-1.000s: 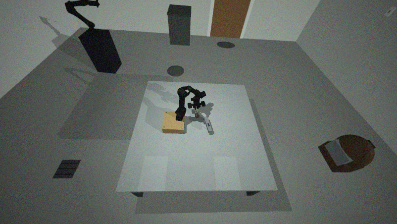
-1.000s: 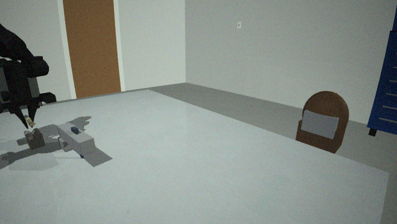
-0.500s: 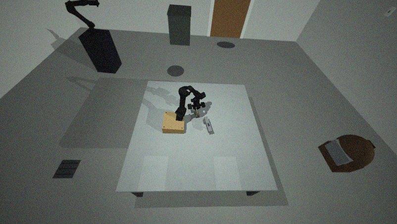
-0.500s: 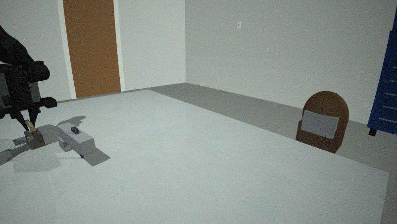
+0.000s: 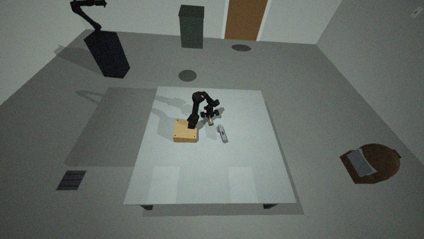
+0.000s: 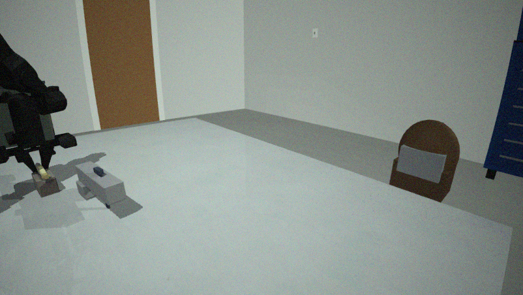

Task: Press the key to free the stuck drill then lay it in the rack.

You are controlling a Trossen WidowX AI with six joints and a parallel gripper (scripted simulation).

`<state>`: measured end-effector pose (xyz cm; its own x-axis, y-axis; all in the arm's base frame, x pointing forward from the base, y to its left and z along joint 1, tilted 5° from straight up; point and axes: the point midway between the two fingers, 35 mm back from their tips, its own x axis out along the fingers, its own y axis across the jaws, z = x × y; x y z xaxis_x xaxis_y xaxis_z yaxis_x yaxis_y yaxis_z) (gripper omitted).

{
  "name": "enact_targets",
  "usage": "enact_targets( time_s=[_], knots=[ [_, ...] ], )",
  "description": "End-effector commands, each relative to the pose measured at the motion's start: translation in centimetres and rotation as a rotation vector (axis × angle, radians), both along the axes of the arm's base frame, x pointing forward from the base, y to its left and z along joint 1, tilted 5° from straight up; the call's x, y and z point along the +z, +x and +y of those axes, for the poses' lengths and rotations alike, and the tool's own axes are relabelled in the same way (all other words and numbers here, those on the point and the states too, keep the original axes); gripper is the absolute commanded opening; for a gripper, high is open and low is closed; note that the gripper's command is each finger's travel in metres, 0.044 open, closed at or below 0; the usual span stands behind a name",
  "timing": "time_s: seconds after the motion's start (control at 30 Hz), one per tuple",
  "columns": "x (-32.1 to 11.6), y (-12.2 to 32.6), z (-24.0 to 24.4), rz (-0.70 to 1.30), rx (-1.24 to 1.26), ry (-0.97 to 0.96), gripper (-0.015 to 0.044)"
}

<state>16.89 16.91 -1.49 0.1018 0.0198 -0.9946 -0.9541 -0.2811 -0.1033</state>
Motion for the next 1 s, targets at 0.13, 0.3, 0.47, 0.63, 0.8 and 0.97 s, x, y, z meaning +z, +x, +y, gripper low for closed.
enact_targets(
  time_s=[0.13, 0.3, 0.47, 0.63, 0.8, 0.97],
  knots=[
    [-0.92, 0.04, -0.27, 0.0, 0.001, -0.009, 0.0],
    [-1.12, 0.03, -0.35, 0.0, 0.001, -0.009, 0.0],
    [-1.19, 0.04, -0.44, 0.0, 0.001, -0.009, 0.0],
    [-1.17, 0.07, -0.52, 0.0, 0.001, -0.009, 0.0],
    [-1.13, 0.09, -0.57, 0.0, 0.001, -0.009, 0.0],
    [-1.09, 0.12, -0.61, 0.0, 0.001, -0.009, 0.0]
  ],
)
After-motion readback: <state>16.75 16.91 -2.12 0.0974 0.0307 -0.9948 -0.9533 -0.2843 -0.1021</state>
